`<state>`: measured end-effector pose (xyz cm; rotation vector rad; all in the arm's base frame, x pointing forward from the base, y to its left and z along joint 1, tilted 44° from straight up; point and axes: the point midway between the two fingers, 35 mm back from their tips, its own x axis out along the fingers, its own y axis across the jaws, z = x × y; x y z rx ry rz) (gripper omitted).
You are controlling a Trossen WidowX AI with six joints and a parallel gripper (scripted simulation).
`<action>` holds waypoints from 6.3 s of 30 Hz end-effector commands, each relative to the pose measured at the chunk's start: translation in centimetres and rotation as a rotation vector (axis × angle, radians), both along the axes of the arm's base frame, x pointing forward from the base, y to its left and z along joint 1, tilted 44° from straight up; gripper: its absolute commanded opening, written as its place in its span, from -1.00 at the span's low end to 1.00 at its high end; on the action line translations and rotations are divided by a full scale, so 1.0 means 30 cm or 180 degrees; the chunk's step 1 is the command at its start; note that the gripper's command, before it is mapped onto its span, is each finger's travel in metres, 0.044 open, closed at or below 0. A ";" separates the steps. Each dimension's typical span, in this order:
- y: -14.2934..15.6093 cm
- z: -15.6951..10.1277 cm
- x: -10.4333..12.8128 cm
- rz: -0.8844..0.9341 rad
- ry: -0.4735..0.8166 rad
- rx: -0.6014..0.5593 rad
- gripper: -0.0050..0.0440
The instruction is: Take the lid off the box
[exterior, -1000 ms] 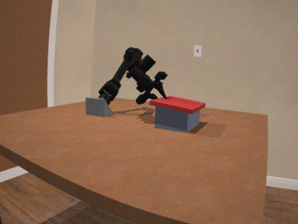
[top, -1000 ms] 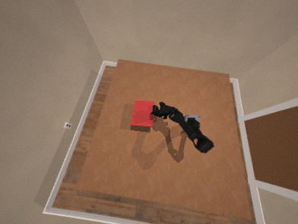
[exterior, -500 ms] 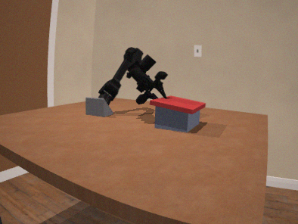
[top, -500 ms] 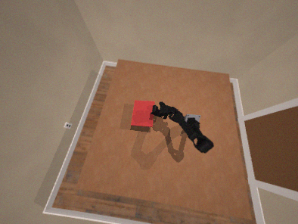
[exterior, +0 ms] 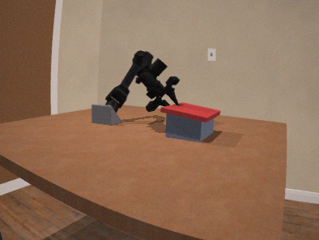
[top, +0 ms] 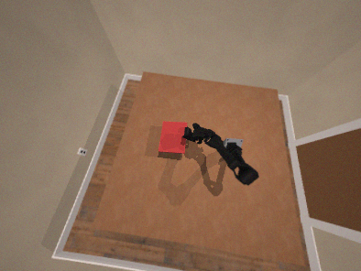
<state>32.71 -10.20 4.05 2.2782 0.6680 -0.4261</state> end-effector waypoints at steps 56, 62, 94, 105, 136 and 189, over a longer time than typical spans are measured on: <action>-0.048 0.046 0.013 0.0000 0.0026 0.0003 -1.00; -0.067 0.065 0.017 0.0000 0.0026 0.0003 -1.00; -0.170 0.165 0.060 0.0000 0.0026 0.0003 -1.00; -0.197 0.192 0.064 0.0000 0.0026 0.0003 -1.00; -0.295 0.296 0.053 0.0000 0.0026 0.0003 -1.00; -0.180 0.447 0.049 0.0000 0.0026 0.0003 -1.00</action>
